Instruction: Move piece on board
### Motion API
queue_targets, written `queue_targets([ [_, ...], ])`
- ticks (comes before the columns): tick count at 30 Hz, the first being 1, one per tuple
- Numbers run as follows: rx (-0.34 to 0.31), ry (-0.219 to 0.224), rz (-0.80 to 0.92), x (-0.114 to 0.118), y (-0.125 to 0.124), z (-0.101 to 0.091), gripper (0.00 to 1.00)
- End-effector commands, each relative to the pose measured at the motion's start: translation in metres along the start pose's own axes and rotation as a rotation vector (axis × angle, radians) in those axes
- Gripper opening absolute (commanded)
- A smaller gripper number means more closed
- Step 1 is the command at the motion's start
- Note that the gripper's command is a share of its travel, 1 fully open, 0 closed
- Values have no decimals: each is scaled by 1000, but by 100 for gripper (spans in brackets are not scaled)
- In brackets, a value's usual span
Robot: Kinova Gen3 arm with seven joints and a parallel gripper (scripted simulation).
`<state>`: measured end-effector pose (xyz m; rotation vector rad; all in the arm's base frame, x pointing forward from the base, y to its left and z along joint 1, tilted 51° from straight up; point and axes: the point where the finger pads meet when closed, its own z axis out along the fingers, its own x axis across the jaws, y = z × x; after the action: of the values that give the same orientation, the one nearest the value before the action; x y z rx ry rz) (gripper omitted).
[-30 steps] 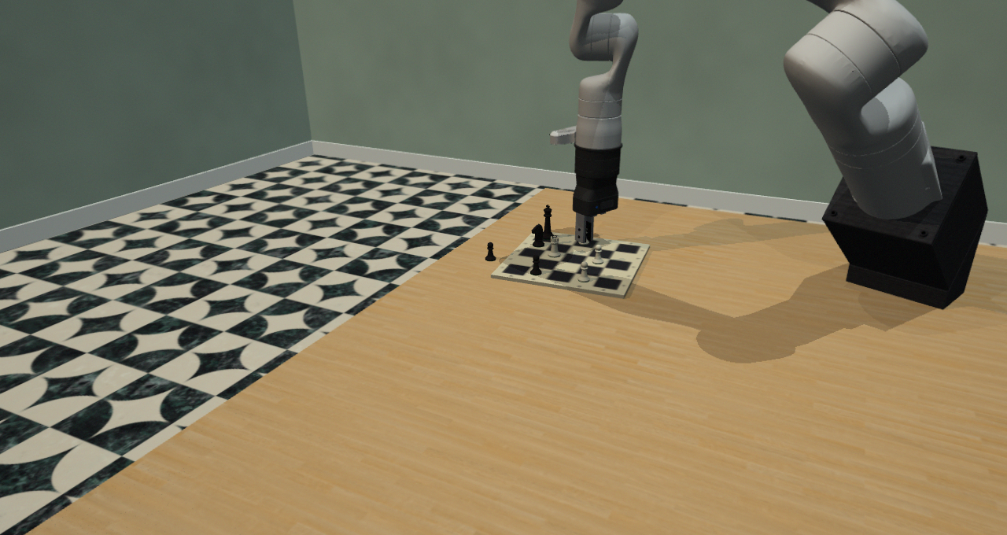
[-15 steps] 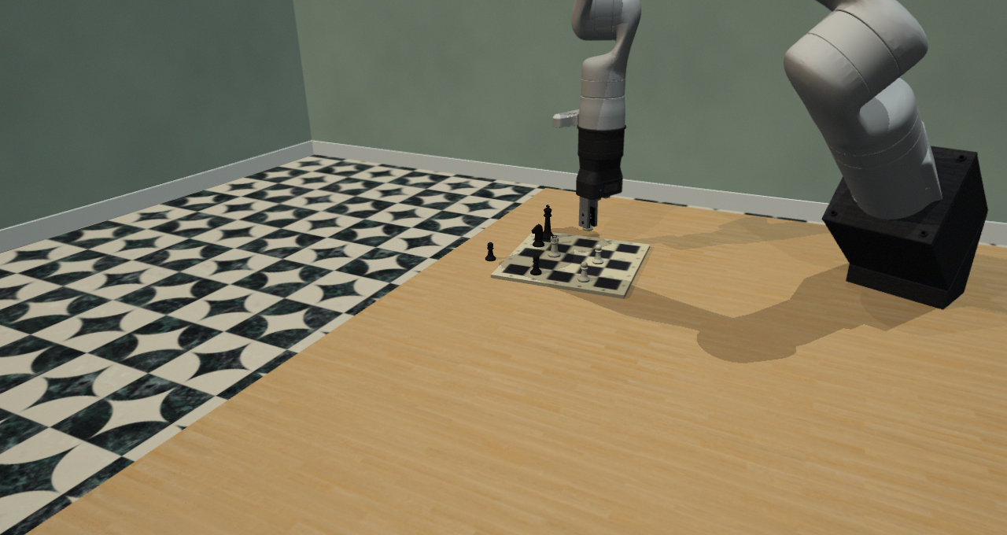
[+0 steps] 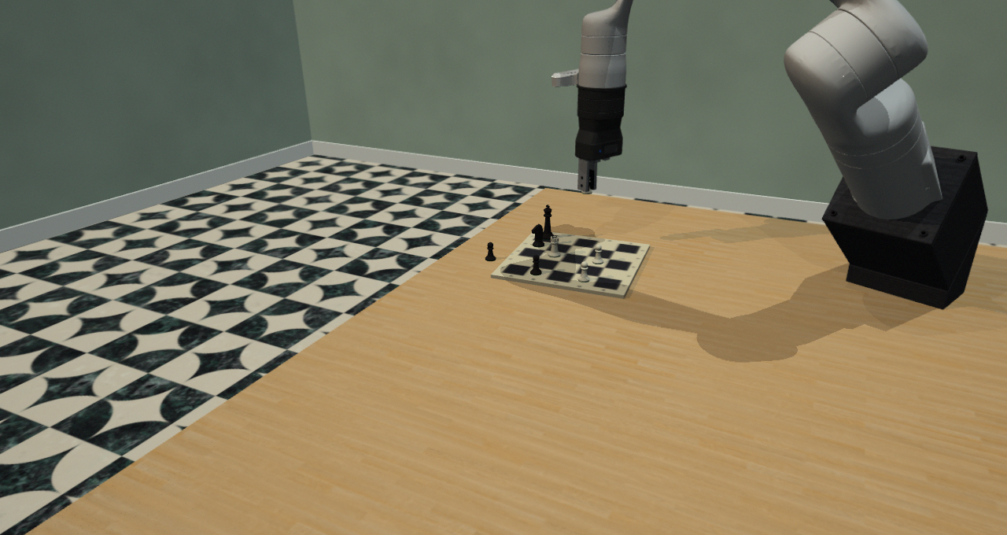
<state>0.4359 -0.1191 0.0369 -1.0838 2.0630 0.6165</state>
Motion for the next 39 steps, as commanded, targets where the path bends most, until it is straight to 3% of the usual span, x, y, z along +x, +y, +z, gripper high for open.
queue_targets([
  [1, 9, 3, -2, 0, -3, -5, 0],
  [10, 9, 3, -18, -4, -1, -5, 0],
  [13, 12, 3, -163, -41, 16, -5, 0],
  [17, 11, 5, -464, -108, 62, -5, 0],
  [19, 8, 6, -547, -124, 77, -4, 0],
  [39, 8, 6, -563, -126, 80, 2, 0],
])
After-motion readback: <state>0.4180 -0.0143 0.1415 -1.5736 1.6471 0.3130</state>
